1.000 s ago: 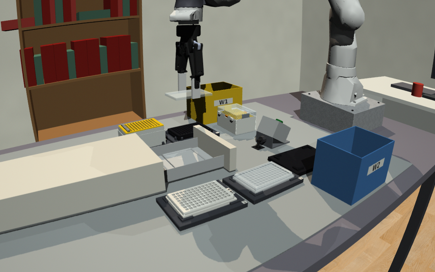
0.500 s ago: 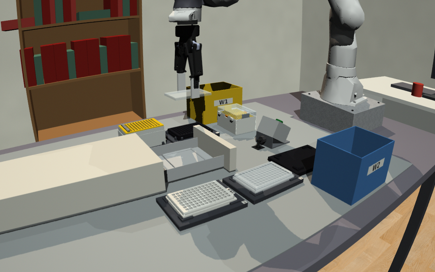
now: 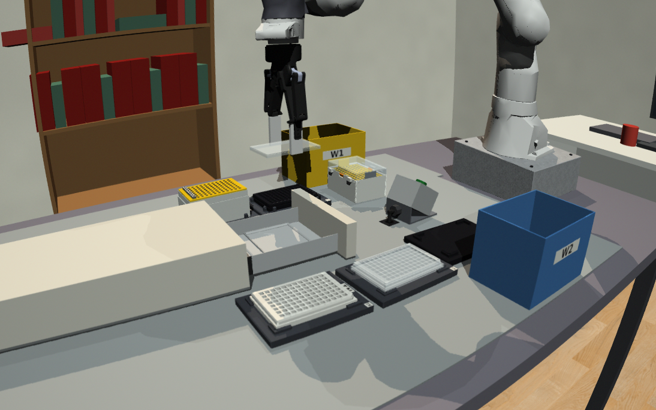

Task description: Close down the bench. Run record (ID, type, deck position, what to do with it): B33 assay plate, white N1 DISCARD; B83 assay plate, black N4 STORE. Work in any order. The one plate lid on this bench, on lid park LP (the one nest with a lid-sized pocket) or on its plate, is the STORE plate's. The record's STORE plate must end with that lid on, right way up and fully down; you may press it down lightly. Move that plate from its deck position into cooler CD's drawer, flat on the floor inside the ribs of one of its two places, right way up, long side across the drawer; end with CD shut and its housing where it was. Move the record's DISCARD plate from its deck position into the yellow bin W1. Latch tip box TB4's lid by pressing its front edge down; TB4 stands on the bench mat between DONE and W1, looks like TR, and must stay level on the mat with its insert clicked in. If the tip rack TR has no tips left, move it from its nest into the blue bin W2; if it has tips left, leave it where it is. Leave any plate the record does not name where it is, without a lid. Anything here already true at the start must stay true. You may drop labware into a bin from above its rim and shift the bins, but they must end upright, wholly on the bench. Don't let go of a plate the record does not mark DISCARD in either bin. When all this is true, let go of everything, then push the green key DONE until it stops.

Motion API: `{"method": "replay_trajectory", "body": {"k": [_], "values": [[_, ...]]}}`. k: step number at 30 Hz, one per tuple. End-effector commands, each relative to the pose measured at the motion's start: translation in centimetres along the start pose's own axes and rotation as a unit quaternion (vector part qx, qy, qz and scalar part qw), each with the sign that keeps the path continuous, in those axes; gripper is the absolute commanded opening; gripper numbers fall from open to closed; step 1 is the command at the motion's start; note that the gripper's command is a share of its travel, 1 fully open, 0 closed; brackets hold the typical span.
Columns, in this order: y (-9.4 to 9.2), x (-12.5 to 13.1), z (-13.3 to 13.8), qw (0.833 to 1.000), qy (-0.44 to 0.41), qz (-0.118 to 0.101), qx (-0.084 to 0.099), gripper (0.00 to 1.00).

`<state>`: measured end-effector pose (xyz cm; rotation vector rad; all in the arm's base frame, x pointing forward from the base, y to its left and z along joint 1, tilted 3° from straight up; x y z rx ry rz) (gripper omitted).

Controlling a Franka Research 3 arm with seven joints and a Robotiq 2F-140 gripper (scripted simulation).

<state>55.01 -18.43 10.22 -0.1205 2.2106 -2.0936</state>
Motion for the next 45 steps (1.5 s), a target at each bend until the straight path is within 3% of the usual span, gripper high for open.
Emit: {"method": "replay_trajectory", "body": {"k": [1, 45], "values": [[0.5, -0.2, 0.0, 1.000, 0.000, 0.002, 0.002, 0.00], [5.6, -0.5, 0.0, 1.000, 0.000, 0.002, 0.002, 0.00]]}}
Point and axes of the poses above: the point where the finger pads meet when closed, its own y axis out along the fingers, its own z axis across the jaws, x = y × z, the point moved 5 cm from there along -y, back along the fingers, and after that the axes turned 5 degrees about -y, right-handed, at the moved point
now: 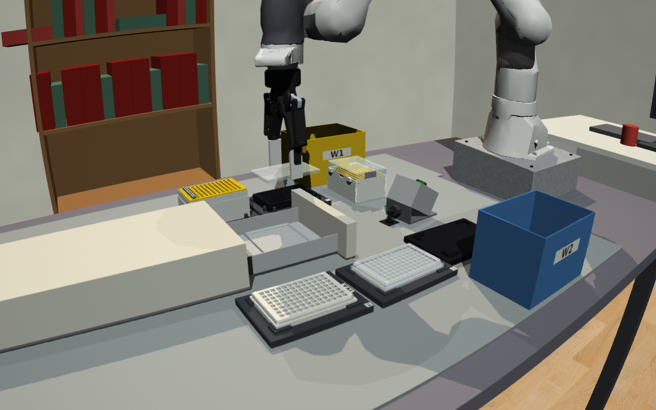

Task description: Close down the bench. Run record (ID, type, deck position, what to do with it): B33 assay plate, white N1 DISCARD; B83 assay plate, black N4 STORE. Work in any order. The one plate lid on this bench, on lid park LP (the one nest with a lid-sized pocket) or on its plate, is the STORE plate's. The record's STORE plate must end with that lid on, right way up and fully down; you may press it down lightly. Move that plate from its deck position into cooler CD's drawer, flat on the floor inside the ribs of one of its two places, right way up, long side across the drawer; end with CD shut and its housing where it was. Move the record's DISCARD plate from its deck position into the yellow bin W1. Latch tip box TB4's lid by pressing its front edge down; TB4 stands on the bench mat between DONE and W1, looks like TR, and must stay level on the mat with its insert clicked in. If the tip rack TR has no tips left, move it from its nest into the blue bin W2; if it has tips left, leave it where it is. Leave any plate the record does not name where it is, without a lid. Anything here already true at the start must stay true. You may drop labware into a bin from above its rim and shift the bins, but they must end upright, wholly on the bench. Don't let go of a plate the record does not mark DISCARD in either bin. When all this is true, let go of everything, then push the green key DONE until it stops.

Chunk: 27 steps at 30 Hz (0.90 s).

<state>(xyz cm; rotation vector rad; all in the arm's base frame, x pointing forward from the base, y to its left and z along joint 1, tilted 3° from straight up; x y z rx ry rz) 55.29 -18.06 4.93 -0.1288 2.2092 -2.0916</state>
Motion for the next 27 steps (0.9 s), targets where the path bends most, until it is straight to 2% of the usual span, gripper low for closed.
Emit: {"method": "replay_trajectory", "body": {"k": [1, 27], "values": [[0.4, -0.2, 0.1, 1.000, 0.002, 0.003, 0.002, 0.00], [3.6, -0.3, 0.1, 1.000, 0.002, 0.003, 0.002, 0.00]]}}
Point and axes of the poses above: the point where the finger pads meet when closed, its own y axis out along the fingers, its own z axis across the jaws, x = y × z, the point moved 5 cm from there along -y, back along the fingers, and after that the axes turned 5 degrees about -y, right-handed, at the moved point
